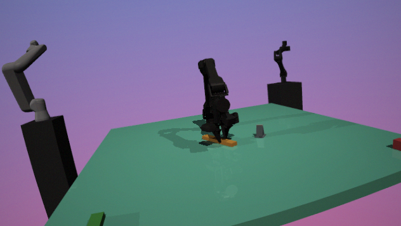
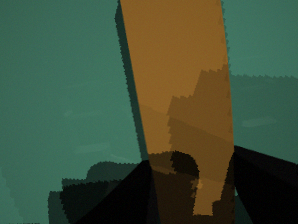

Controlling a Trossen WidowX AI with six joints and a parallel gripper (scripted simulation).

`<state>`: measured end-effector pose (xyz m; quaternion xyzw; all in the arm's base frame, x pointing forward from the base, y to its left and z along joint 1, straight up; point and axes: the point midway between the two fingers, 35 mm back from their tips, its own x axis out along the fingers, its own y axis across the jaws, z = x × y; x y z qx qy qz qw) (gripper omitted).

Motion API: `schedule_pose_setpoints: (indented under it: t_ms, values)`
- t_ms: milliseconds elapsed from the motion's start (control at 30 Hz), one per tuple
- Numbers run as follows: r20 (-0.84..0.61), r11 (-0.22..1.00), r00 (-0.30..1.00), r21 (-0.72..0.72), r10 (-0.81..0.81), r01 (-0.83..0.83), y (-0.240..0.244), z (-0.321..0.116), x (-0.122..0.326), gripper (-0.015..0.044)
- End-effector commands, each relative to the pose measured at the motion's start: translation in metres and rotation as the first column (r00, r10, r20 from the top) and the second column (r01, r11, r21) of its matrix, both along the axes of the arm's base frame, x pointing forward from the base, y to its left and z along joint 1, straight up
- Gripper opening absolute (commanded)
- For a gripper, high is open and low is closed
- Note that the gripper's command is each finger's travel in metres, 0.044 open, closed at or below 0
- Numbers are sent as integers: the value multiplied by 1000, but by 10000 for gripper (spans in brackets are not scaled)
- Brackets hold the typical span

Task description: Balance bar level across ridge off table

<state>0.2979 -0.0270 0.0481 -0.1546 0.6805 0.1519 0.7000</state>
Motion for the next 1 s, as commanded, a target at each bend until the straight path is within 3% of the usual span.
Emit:
schedule_pose_setpoints:
  t_ms: [0, 67, 200, 967]
  values:
    - [0, 1000, 1000, -1, 0, 0, 0, 0, 0, 117]
    - [0, 1000, 1000, -1, 0, 0, 0, 0, 0, 104]
    - [0, 1000, 1000, -1, 0, 0, 0, 6, 1, 0]
    - [0, 1000, 1000, -3, -3, 3, -1, 64, 4, 0]
